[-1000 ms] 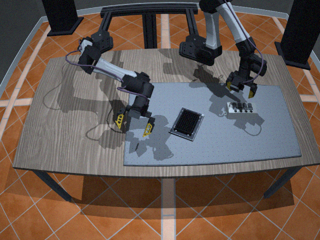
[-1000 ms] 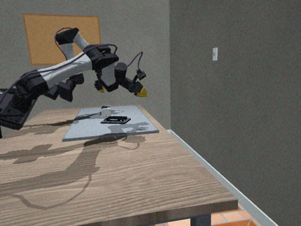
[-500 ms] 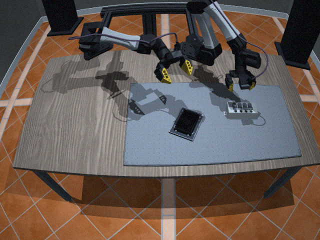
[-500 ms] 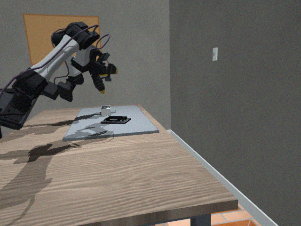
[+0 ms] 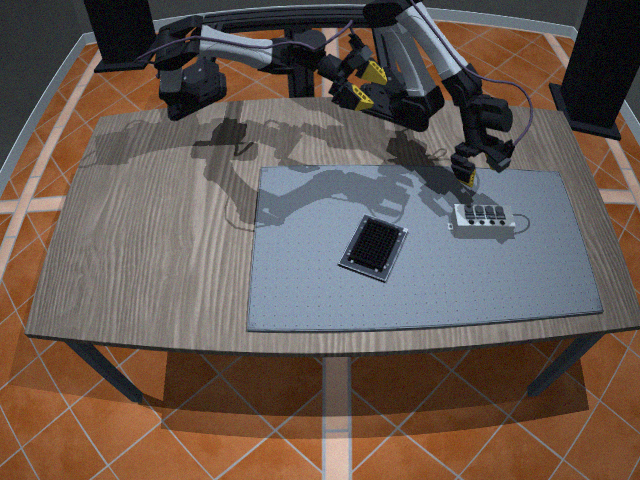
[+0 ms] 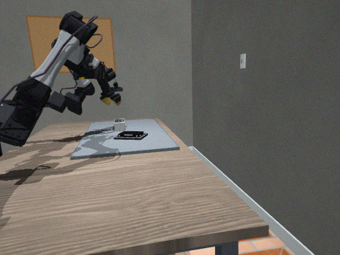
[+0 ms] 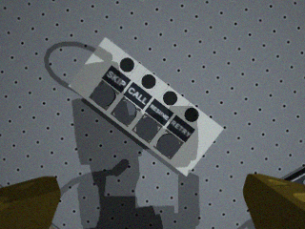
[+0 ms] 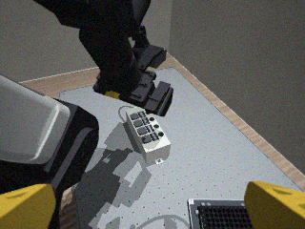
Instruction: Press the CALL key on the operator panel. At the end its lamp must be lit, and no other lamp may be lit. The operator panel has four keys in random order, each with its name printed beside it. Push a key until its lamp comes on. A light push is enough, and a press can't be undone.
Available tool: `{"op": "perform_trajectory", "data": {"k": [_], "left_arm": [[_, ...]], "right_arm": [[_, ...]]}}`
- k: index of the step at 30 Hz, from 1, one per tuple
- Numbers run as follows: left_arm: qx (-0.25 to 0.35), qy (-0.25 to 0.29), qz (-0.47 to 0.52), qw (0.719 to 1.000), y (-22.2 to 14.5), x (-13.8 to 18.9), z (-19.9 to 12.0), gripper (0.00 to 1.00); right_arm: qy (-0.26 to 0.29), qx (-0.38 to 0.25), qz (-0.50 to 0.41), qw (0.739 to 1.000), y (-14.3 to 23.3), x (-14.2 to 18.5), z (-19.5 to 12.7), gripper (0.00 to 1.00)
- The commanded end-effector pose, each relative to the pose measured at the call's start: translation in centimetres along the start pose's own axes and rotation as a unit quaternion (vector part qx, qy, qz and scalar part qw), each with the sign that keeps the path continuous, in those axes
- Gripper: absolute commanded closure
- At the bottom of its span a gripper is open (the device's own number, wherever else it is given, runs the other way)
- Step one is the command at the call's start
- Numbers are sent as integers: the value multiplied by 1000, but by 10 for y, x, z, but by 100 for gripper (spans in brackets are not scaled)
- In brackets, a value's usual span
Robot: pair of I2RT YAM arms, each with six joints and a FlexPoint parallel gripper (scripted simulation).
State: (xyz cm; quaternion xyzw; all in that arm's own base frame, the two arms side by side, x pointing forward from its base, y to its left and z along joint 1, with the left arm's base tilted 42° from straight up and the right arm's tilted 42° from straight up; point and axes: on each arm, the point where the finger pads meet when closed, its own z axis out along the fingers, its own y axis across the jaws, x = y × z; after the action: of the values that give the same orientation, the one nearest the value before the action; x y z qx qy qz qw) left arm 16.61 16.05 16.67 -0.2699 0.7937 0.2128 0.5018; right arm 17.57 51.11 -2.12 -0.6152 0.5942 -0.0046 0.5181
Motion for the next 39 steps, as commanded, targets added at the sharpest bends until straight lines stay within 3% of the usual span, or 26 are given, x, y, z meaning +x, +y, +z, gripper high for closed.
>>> {"op": "perform_trajectory", "data": {"k": [1, 4, 6, 8, 15, 23, 25, 31, 39], "left_arm": [[-30, -18, -53, 998, 5, -8, 0, 0], [-22, -20, -44, 999, 1, -9, -1, 0], [-27, -20, -54, 998, 3, -10, -1, 22], [-27, -20, -54, 998, 3, -10, -1, 22], [-38, -10, -128, 991, 8, -19, 6, 100], [-54, 81, -286, 953, 14, -13, 36, 100], [-54, 81, -286, 953, 14, -13, 36, 100], [-71, 144, -371, 914, 19, -9, 56, 100], [-88, 180, -429, 881, 28, -11, 73, 100]], "right_arm": [[-5, -24, 0, 1000, 10, -8, -12, 0], [-2, -20, 3, 1000, 5, -5, -9, 0], [-2, -20, 3, 1000, 5, -5, -9, 0], [-2, -20, 3, 1000, 5, -5, -9, 0], [-2, -20, 3, 1000, 5, -5, -9, 0], [-2, -20, 3, 1000, 5, -5, -9, 0], [-2, -20, 3, 1000, 5, -5, -9, 0], [-2, -21, 3, 1000, 5, -5, -9, 0], [-2, -21, 3, 1000, 5, -5, -9, 0]]}}
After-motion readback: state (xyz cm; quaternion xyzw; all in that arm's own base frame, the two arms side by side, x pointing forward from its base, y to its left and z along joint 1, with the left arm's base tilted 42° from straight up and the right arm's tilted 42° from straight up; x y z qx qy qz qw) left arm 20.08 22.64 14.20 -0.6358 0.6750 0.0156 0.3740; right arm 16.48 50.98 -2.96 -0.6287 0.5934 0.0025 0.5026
